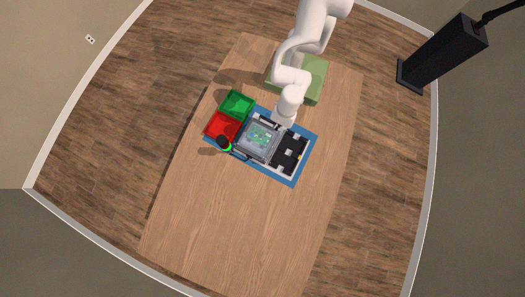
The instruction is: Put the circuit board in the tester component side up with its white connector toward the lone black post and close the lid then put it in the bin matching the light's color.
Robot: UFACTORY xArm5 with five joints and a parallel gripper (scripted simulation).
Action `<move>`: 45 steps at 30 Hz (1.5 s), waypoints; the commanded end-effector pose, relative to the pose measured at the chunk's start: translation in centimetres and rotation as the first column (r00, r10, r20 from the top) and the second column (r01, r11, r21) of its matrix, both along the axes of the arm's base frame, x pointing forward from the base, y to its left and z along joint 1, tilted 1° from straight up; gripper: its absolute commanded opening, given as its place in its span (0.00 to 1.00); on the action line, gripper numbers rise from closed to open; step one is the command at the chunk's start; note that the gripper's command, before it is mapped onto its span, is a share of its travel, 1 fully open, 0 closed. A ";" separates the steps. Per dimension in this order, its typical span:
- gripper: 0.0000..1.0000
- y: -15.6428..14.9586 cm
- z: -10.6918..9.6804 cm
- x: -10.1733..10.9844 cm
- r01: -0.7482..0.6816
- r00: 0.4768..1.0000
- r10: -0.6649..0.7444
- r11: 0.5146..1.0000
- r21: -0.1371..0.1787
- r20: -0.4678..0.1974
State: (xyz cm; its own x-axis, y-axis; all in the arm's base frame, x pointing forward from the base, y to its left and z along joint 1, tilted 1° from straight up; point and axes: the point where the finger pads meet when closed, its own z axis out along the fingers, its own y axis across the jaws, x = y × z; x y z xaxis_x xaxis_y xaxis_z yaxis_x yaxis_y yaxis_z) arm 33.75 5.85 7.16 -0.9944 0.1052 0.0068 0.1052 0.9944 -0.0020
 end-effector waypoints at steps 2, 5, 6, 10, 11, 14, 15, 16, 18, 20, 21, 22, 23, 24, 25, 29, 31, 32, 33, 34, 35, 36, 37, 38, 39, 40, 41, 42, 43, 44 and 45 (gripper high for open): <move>0.00 0.0 3.1 0.1 0.000 1.000 0.000 1.000 0.000 0.002; 0.00 0.0 3.2 0.1 0.000 1.000 0.000 1.000 0.000 0.002; 0.00 0.0 3.2 0.1 0.000 1.000 0.000 1.000 0.000 0.002; 0.00 0.0 3.2 0.1 0.000 1.000 0.000 1.000 0.000 0.002; 0.00 0.0 3.2 0.1 0.000 1.000 0.000 1.000 0.000 0.002; 0.00 0.0 3.2 0.1 0.000 1.000 0.000 1.000 0.000 0.002; 0.00 0.0 3.2 0.1 0.000 1.000 0.000 1.000 0.000 0.002; 0.00 0.0 3.2 0.1 0.000 1.000 0.000 1.000 0.000 0.002; 0.00 0.0 3.2 0.1 0.000 1.000 0.000 1.000 0.000 0.002; 0.00 0.0 3.2 0.1 -0.003 1.000 0.003 1.000 0.000 0.002; 0.00 0.0 3.2 0.1 -0.006 1.000 0.006 1.000 0.000 0.002; 0.00 0.0 3.2 0.1 -0.010 1.000 0.010 1.000 0.000 0.002; 0.00 0.0 3.2 0.1 -0.015 1.000 0.015 1.000 0.000 0.002; 0.00 0.0 3.2 0.1 -0.022 1.000 0.022 1.000 0.001 0.002; 0.00 0.0 3.2 0.1 -0.031 1.000 0.031 1.000 0.001 0.002; 0.00 0.0 3.2 0.1 -0.054 0.999 0.054 0.999 0.001 0.002; 0.00 0.0 3.2 0.1 -0.084 0.996 0.084 0.996 0.001 0.002; 0.00 0.0 3.2 0.1 -0.102 0.995 0.102 0.995 0.001 0.002; 0.00 0.0 3.2 0.1 -0.122 0.993 0.122 0.993 0.001 0.002; 0.00 0.0 3.2 0.1 -0.144 0.990 0.144 0.990 0.001 0.002; 0.00 0.0 3.2 0.1 -0.168 0.986 0.168 0.986 0.001 0.002; 0.00 0.0 3.2 0.1 -0.194 0.981 0.194 0.981 0.001 0.002; 0.00 0.0 3.2 0.1 -0.221 0.975 0.221 0.975 0.001 0.002; 0.00 0.0 3.2 0.1 -0.250 0.968 0.250 0.968 0.002 0.002; 0.00 0.0 3.2 0.1 -0.281 0.960 0.281 0.960 0.002 0.002; 0.00 0.0 3.2 0.1 -0.309 0.951 0.309 0.951 0.002 0.002; 0.00 0.0 3.2 0.1 -0.330 0.944 0.330 0.944 0.002 0.002; 0.00 0.0 3.2 0.1 -0.352 0.936 0.352 0.936 0.002 0.002; 0.00 0.0 3.2 0.1 -0.374 0.927 0.374 0.927 0.002 0.002; 0.00 0.0 3.2 0.1 -0.374 0.927 0.374 0.927 0.002 0.002; 0.00 0.0 3.2 0.1 -0.374 0.927 0.374 0.927 0.002 0.002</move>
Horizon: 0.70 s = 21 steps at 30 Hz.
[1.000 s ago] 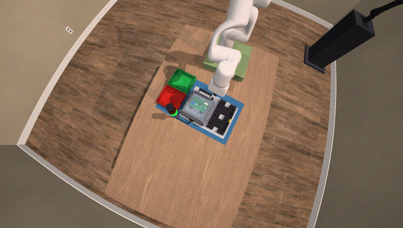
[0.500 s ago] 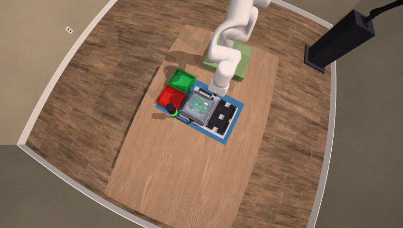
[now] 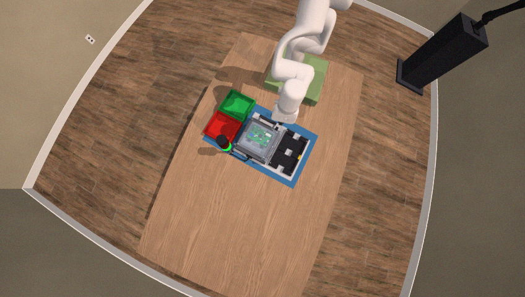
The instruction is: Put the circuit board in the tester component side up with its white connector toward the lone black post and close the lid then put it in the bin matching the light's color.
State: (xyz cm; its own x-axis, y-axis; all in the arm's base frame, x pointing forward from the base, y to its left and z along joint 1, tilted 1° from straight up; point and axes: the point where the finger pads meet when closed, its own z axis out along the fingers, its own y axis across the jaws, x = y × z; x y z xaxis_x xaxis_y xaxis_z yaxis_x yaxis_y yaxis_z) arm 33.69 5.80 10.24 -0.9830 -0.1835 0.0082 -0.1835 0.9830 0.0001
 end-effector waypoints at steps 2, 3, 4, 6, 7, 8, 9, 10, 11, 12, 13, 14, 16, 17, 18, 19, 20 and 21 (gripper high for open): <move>0.00 0.0 0.1 0.1 -0.169 0.986 0.169 0.986 0.001 0.003; 0.00 0.0 0.1 0.1 -0.206 0.978 0.206 0.978 0.002 0.003; 0.00 0.0 0.1 0.1 -0.226 0.974 0.226 0.974 0.002 0.003; 0.00 0.0 0.1 0.1 -0.270 0.963 0.270 0.963 0.002 0.003; 0.00 0.0 0.1 0.1 -0.294 0.956 0.294 0.956 0.002 0.003; 0.00 0.0 0.1 0.1 -0.318 0.948 0.318 0.948 0.002 0.003; 0.00 0.0 0.1 0.1 -0.341 0.940 0.341 0.940 0.002 0.003; 0.00 0.0 0.1 0.1 -0.364 0.931 0.364 0.931 0.002 0.003; 0.00 0.0 0.1 0.1 -0.387 0.922 0.387 0.922 0.002 0.003; 0.00 0.0 0.1 0.1 -0.410 0.912 0.410 0.912 0.003 0.003; 0.00 0.0 0.1 0.1 -0.433 0.902 0.433 0.902 0.003 0.004; 0.00 0.0 0.1 0.1 -0.455 0.890 0.455 0.890 0.003 0.004; 0.00 0.0 0.1 0.1 -0.477 0.879 0.477 0.879 0.003 0.004; 0.00 0.0 0.1 0.1 -0.477 0.879 0.477 0.879 0.003 0.004; 0.00 0.0 0.1 0.1 -0.515 0.857 0.515 0.857 0.003 0.004; 0.00 0.0 0.1 0.1 -0.552 0.834 0.552 0.834 0.003 0.004; 0.00 0.0 0.1 0.1 -0.574 0.819 0.574 0.819 0.003 0.004; 0.00 0.0 0.1 0.1 -0.591 0.807 0.591 0.807 0.004 0.004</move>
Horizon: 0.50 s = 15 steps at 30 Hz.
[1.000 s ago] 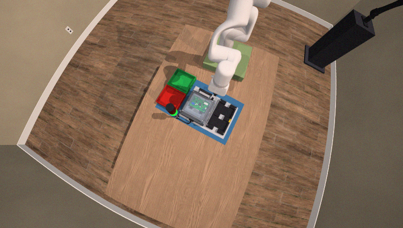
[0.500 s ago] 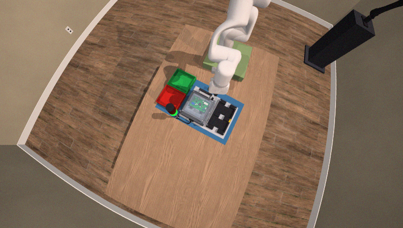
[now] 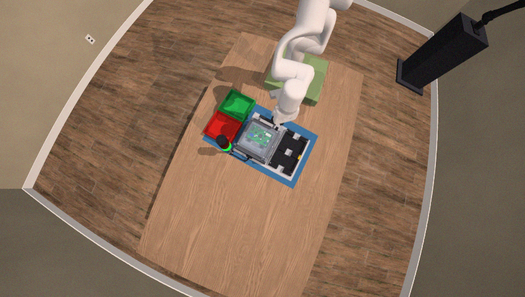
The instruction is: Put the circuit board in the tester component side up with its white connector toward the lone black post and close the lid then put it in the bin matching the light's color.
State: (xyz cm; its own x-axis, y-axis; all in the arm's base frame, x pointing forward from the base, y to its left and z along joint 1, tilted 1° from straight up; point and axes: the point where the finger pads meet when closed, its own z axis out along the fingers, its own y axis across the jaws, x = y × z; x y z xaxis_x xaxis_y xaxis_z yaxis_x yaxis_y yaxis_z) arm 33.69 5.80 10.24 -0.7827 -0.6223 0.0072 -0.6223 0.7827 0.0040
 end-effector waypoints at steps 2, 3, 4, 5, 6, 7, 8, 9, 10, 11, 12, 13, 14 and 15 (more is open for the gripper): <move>0.00 0.0 0.1 0.1 -0.191 0.982 0.191 0.982 0.002 0.003; 0.00 0.0 0.1 0.1 -0.215 0.977 0.215 0.977 0.002 0.003; 0.00 0.0 0.1 0.1 -0.239 0.971 0.239 0.971 0.002 0.003; 0.00 0.0 0.1 0.1 -0.264 0.965 0.264 0.965 0.002 0.003; 0.00 0.0 0.1 0.1 -0.287 0.958 0.287 0.958 0.002 0.003; 0.00 0.0 0.1 0.1 -0.311 0.950 0.311 0.950 0.002 0.003; 0.00 0.0 0.1 0.1 -0.335 0.942 0.335 0.942 0.002 0.003; 0.00 0.0 0.1 0.1 -0.358 0.934 0.358 0.934 0.002 0.003; 0.00 0.0 0.1 0.1 -0.381 0.925 0.381 0.925 0.002 0.003; 0.00 0.0 0.1 0.1 -0.404 0.915 0.404 0.915 0.003 0.003; 0.00 0.0 0.1 0.1 -0.404 0.915 0.404 0.915 0.003 0.003; 0.00 0.0 0.1 0.1 -0.404 0.915 0.404 0.915 0.003 0.003; 0.00 0.0 0.1 0.1 -0.436 0.900 0.436 0.900 0.003 0.004; 0.00 0.0 0.1 0.1 -0.467 0.884 0.467 0.884 0.003 0.004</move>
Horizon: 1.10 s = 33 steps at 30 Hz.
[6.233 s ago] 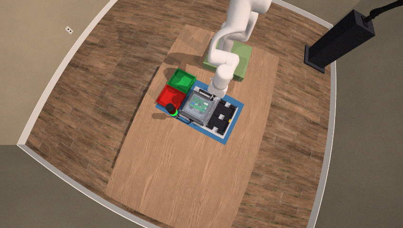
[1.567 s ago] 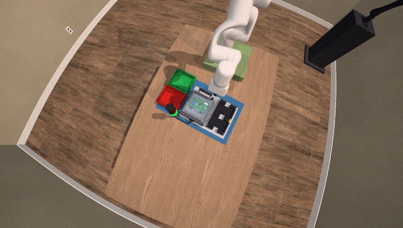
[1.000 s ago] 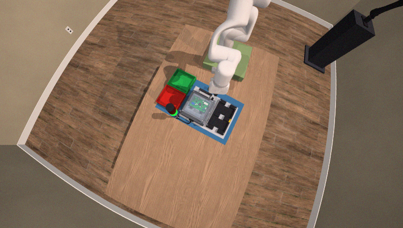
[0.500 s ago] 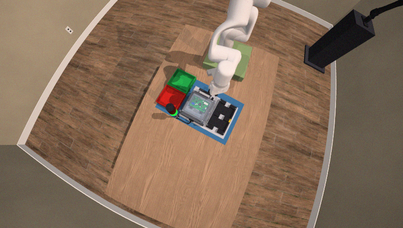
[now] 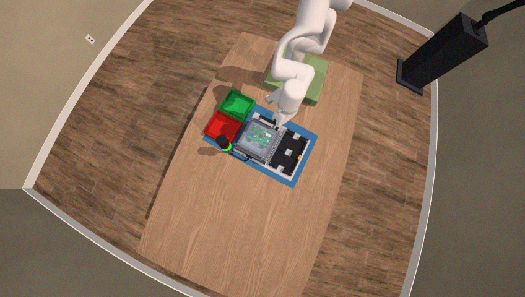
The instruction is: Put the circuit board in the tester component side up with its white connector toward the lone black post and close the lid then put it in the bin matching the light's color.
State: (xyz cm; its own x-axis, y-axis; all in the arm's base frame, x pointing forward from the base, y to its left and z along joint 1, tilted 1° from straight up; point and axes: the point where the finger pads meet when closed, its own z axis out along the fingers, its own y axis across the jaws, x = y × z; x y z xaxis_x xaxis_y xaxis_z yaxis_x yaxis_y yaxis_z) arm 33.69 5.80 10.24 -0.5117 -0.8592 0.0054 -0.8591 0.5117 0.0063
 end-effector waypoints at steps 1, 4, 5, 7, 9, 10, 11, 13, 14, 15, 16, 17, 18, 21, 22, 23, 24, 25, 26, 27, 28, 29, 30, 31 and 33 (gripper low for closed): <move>0.00 0.0 0.1 0.1 -0.156 0.988 0.156 0.988 0.001 0.003; 0.00 0.0 0.1 0.1 -0.229 0.973 0.229 0.973 0.002 0.003; 0.00 0.0 0.1 0.1 -0.253 0.967 0.253 0.967 0.002 0.003; 0.00 0.0 0.1 0.1 -0.299 0.954 0.299 0.954 0.002 0.003; 0.00 0.0 0.1 0.1 -0.336 0.942 0.336 0.942 0.002 0.003; 0.00 0.0 0.1 0.1 -0.352 0.936 0.352 0.936 0.002 0.003; 0.00 0.0 0.1 0.1 -0.366 0.931 0.366 0.931 0.002 0.003; 0.00 0.0 0.1 0.1 -0.388 0.922 0.388 0.922 0.002 0.003; 0.00 0.0 0.1 0.1 -0.388 0.922 0.388 0.922 0.002 0.003; 0.00 0.0 0.1 0.1 -0.388 0.922 0.388 0.922 0.002 0.003; 0.00 0.0 0.1 0.1 -0.396 0.918 0.396 0.918 0.003 0.003; 0.00 0.0 0.1 0.1 -0.403 0.915 0.403 0.915 0.003 0.003; 0.00 0.0 0.1 0.1 -0.408 0.913 0.408 0.913 0.003 0.003; 0.00 0.0 0.1 0.1 -0.417 0.909 0.417 0.909 0.003 0.004; 0.00 0.0 0.1 0.1 -0.418 0.908 0.418 0.908 0.003 0.004; 0.00 0.0 0.1 0.1 -0.418 0.908 0.418 0.908 0.003 0.004; 0.00 0.0 0.1 0.1 -0.419 0.908 0.419 0.908 0.003 0.004; 0.00 0.0 0.1 0.1 -0.419 0.908 0.419 0.908 0.003 0.004; 0.00 0.0 0.1 0.1 -0.419 0.908 0.419 0.908 0.003 0.004; 0.00 0.0 0.1 0.1 -0.419 0.908 0.419 0.908 0.003 0.004; 0.00 0.0 0.1 0.1 -0.419 0.908 0.419 0.908 0.003 0.004; 0.00 0.0 0.1 0.1 -0.419 0.908 0.419 0.908 0.003 0.004; 0.00 0.0 0.1 0.1 -0.419 0.908 0.419 0.908 0.003 0.004; 0.00 0.0 0.1 0.1 -0.419 0.908 0.419 0.908 0.003 0.004; 0.28 0.0 0.1 0.1 -0.419 0.908 0.419 0.908 0.003 0.004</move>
State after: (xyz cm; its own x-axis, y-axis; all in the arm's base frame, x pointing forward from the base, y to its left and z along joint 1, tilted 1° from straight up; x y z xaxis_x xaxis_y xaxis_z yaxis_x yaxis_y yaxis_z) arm 33.69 5.79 10.24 -0.1059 -0.9944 0.0023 -0.9943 0.1059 0.0079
